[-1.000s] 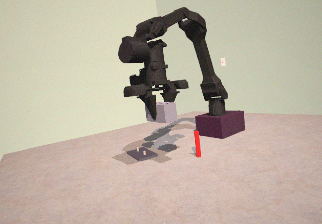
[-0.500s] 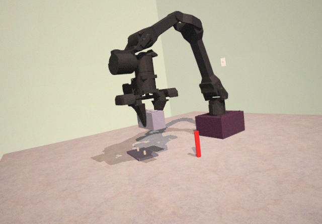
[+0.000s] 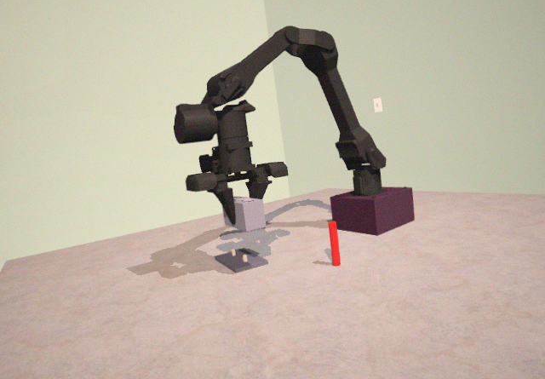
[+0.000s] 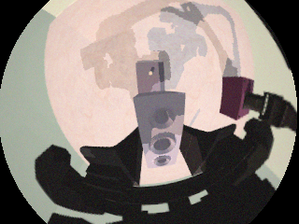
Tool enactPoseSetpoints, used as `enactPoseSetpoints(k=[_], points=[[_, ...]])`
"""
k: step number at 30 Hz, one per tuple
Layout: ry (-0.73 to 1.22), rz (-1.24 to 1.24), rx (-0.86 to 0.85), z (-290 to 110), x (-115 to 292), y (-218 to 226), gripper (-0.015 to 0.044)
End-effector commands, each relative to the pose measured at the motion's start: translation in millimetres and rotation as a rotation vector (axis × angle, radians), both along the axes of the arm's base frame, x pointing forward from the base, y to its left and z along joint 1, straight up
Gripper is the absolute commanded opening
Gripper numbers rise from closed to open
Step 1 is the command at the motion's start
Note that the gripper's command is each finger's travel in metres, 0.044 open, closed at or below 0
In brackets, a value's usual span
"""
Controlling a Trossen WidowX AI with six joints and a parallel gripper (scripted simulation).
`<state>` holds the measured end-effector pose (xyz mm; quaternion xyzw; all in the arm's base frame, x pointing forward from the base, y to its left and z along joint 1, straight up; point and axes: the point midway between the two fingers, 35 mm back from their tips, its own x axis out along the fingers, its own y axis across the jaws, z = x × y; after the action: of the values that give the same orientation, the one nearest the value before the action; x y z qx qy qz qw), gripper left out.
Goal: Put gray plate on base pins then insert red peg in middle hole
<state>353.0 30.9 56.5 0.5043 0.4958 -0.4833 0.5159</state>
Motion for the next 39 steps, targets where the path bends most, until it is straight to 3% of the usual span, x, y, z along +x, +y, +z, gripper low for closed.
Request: enactPoseSetpoints(k=[1,19,39], points=[[0.009,-0.003,-0.001,-8,-1,-10,0.0],[0.008,-0.038,-0.005,-33,-3,-61,0.0],[0.008,-0.038,-0.005,-33,-3,-62,0.0]])
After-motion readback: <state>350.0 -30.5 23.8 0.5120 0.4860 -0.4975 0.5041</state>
